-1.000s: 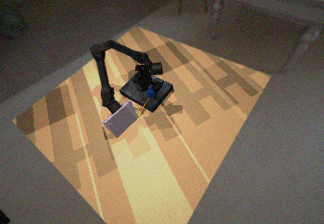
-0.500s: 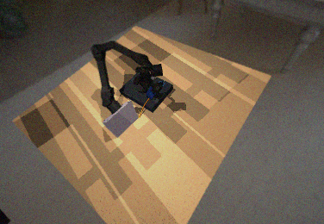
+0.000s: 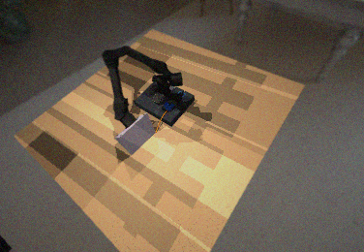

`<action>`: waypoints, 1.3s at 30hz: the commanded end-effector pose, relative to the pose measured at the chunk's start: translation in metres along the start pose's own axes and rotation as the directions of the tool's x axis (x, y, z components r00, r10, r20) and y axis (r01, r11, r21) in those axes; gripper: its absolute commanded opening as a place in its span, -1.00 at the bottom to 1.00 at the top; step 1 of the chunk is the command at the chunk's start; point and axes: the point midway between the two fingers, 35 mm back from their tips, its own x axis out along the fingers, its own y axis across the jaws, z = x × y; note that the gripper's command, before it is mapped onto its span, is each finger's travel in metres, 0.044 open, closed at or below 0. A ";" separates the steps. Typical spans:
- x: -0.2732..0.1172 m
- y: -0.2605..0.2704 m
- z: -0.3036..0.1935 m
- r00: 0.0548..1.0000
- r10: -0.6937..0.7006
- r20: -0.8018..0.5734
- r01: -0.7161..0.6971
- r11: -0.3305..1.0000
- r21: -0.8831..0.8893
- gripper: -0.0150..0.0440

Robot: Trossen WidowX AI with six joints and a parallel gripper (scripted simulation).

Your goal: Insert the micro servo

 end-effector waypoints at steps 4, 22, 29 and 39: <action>-0.027 -0.003 0.004 1.000 0.010 -0.006 -0.010 1.000 -0.006 -0.49; -0.027 -0.005 -0.018 1.000 0.009 -0.006 -0.009 1.000 -0.007 -0.49; -0.027 -0.006 -0.019 1.000 0.009 -0.006 -0.010 0.999 -0.041 -0.49; -0.027 -0.006 -0.019 1.000 0.009 -0.007 -0.011 0.933 -0.359 -0.49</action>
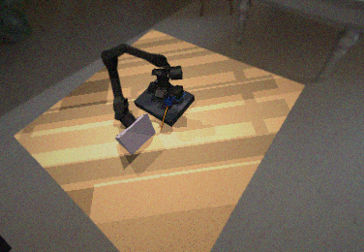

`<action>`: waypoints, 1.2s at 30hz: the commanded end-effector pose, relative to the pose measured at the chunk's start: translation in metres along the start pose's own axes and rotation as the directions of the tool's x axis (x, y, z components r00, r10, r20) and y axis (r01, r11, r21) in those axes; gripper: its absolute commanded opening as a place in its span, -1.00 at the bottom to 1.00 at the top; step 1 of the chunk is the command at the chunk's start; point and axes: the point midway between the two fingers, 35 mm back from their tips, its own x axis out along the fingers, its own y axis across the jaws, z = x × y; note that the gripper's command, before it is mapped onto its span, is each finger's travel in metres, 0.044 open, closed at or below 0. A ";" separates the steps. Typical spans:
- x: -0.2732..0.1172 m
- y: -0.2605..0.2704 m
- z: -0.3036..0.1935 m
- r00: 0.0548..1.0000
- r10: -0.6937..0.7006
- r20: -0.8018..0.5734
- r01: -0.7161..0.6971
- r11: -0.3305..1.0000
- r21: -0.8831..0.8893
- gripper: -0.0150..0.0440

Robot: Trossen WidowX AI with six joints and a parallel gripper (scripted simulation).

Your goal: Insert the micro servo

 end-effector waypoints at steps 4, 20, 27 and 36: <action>-0.001 0.001 -0.002 1.000 0.002 -0.006 -0.003 0.973 -0.232 -0.49; -0.001 0.001 -0.002 1.000 0.002 -0.006 -0.006 0.705 -0.709 -0.49; -0.001 0.001 -0.002 1.000 0.002 -0.006 -0.006 0.515 -0.857 -0.49; -0.001 0.001 -0.002 1.000 0.002 -0.006 -0.006 0.227 -0.974 -0.49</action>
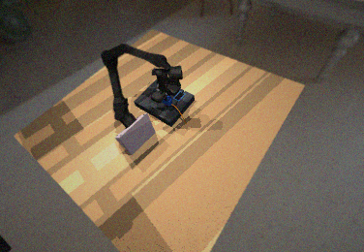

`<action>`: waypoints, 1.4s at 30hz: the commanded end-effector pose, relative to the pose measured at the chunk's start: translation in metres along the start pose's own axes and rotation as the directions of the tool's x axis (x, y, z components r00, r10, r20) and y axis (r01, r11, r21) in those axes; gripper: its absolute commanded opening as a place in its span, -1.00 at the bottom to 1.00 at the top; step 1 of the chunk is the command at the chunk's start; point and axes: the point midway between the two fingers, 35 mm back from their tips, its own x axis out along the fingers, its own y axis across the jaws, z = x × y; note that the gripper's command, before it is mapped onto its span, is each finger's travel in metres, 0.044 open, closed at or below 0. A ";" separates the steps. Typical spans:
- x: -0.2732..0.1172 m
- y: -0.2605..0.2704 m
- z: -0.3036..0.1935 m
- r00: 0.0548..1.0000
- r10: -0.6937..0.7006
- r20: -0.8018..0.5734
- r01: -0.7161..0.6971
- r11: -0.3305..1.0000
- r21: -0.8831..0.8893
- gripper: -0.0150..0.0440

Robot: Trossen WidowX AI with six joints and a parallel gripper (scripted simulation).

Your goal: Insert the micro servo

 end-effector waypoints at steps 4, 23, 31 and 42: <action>-0.001 0.002 0.000 1.000 0.005 -0.001 -0.006 0.972 -0.235 -0.49; -0.001 0.002 0.000 1.000 0.006 -0.001 -0.004 0.626 -0.780 -0.49; -0.001 0.002 0.000 1.000 0.006 -0.001 -0.003 0.389 -0.921 -0.49; -0.001 0.002 0.000 1.000 0.006 -0.001 -0.001 0.042 -0.999 -0.49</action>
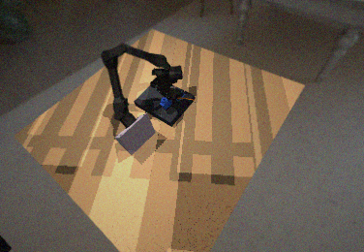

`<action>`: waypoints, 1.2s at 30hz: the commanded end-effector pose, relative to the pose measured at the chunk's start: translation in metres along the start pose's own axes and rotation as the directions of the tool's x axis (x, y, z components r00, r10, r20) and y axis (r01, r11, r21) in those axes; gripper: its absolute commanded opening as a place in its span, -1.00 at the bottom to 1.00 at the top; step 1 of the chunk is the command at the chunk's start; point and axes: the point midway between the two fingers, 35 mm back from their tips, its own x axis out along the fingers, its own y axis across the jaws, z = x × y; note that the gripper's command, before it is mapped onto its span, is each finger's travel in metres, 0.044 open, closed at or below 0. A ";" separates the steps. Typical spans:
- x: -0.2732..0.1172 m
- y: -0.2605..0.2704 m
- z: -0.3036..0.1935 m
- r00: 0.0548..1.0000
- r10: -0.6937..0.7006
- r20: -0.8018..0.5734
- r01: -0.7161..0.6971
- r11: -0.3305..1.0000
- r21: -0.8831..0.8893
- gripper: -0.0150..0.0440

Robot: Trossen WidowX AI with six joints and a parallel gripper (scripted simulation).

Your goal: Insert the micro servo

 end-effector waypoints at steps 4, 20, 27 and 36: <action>-0.001 0.000 0.001 1.000 0.001 0.004 -0.001 0.996 -0.088 -0.49; -0.002 0.005 0.051 1.000 0.001 0.006 -0.001 0.996 -0.090 -0.49; -0.002 0.008 0.078 1.000 0.001 0.007 -0.001 0.996 -0.091 -0.49; -0.002 0.011 0.109 1.000 0.002 0.008 -0.001 0.996 -0.092 -0.49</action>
